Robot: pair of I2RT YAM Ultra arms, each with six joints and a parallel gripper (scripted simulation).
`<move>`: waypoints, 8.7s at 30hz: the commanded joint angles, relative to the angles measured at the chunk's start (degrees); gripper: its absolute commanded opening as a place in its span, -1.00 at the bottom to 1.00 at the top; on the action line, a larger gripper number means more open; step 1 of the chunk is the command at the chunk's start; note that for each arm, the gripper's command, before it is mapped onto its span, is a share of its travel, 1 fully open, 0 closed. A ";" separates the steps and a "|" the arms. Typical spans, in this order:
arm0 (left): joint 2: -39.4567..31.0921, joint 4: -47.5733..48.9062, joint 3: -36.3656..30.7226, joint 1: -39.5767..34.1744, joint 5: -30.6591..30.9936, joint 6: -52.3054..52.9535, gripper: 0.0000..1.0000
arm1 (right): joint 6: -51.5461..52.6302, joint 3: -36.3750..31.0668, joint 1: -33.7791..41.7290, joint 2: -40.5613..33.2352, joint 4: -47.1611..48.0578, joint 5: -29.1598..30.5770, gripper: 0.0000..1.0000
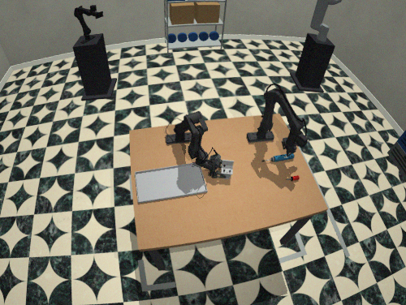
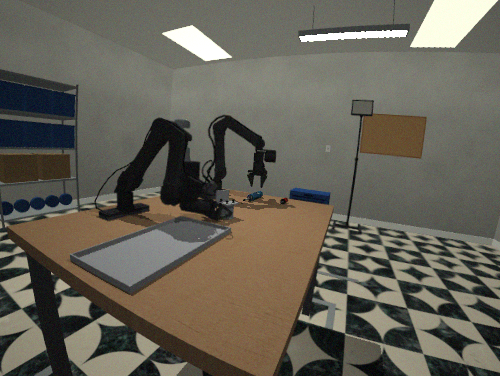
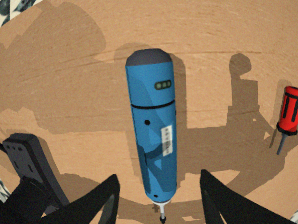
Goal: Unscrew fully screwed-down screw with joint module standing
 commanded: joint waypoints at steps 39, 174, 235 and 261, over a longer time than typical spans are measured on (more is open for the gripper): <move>-0.21 -0.38 0.17 0.01 -0.02 0.13 0.30 | -0.14 1.63 0.67 1.24 -0.92 -0.13 0.72; -0.21 -0.38 0.17 0.01 -0.02 0.13 0.30 | -5.05 -0.91 -10.00 -47.34 -47.78 -9.49 0.72; -0.21 -0.38 0.17 0.01 -0.02 0.13 0.30 | 11.28 32.11 1.71 -26.21 -74.51 13.11 0.72; -0.21 -0.38 0.17 0.01 -0.02 0.13 0.30 | 21.59 54.37 8.41 -11.87 -91.49 26.87 0.72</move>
